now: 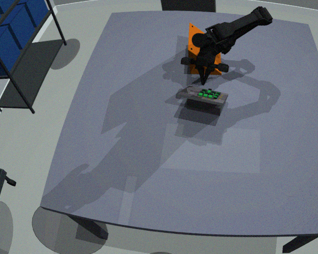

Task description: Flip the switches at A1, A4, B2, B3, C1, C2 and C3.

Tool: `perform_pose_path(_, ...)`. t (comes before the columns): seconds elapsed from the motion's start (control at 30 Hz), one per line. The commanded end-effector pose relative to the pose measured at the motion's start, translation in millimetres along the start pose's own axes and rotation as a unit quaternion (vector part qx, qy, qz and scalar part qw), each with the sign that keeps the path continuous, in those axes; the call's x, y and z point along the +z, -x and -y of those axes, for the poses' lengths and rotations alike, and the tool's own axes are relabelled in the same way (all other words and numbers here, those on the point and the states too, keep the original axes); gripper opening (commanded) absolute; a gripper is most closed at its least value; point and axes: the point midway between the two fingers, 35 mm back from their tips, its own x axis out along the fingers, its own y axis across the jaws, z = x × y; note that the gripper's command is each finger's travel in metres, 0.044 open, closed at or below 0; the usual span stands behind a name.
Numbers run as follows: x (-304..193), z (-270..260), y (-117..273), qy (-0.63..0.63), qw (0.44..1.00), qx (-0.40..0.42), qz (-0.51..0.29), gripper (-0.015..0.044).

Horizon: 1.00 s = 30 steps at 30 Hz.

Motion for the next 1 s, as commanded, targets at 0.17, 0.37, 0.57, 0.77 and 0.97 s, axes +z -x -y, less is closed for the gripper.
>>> perform_pose_path(0.17,-1.2,1.0,-12.8,-0.005,1.000,-0.001,0.001,0.0000)
perform_pose_path(0.37,-1.2,1.2,-19.3,-0.005,1.000,-0.001,0.001,0.0000)
perform_pose_path(0.57,-1.4,1.1,-26.8,-0.005,1.000,-0.001,0.001,0.0000)
perform_pose_path(0.77,-1.4,1.1,-26.8,-0.005,1.000,-0.001,0.001,0.0000)
perform_pose_path(0.97,-1.4,1.1,-26.8,-0.005,1.000,-0.001,0.001,0.0000)
